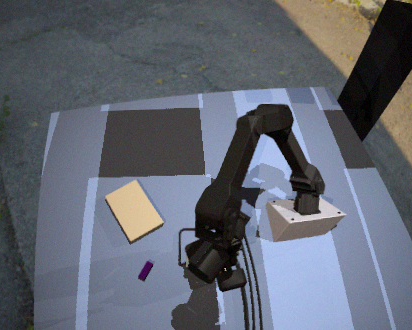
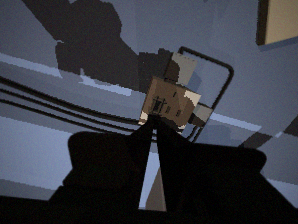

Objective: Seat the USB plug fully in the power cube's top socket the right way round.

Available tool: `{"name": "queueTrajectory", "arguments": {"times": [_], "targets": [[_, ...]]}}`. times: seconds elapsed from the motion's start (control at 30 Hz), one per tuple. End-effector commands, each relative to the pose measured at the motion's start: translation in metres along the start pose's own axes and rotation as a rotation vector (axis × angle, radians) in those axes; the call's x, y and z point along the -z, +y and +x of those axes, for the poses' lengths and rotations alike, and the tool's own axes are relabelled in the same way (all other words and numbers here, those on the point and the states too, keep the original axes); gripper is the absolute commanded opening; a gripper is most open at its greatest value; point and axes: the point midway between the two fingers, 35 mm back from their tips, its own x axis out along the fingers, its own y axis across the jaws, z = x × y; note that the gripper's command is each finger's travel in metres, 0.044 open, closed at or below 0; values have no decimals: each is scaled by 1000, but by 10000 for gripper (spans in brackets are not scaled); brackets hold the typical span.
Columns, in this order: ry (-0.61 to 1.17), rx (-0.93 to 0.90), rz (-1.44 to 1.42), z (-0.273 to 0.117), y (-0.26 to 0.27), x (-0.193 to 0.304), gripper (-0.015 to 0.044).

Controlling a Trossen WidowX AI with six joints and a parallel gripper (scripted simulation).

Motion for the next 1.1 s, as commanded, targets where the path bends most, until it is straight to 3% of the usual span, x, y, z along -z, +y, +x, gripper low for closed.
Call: {"name": "queueTrajectory", "arguments": {"times": [0.0,1.07], "targets": [[2,1,116,1,0,1,0],[1,2,954,1,0,1,0]]}}
